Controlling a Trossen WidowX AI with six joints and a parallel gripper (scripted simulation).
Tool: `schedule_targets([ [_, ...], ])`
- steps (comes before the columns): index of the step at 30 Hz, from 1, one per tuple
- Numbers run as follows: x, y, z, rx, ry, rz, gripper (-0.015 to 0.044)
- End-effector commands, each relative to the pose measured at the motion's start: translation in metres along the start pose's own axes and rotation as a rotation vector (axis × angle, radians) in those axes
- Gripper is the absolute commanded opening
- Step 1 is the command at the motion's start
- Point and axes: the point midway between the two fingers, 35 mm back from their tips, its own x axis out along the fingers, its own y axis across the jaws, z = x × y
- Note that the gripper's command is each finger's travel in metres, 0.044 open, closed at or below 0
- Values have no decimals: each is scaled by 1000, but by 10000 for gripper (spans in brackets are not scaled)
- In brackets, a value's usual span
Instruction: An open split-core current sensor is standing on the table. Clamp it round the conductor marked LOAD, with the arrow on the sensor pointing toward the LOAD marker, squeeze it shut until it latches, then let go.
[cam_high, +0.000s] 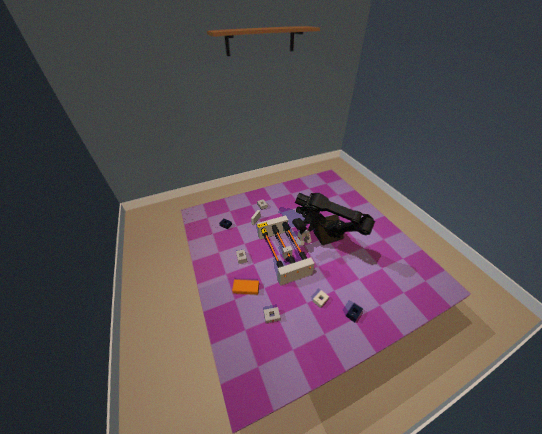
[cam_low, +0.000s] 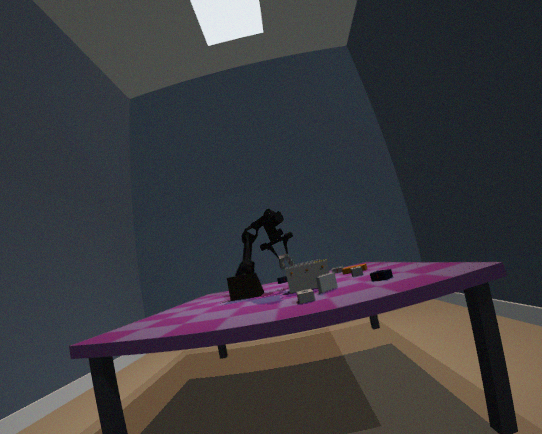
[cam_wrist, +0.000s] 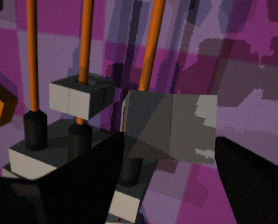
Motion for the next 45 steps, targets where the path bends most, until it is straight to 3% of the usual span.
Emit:
schedule_targets([
  [1,0,19,12,25,-3,10,0],
  [30,42,135,96,139,-5,40,0],
  [45,60,139,98,141,-5,41,0],
])
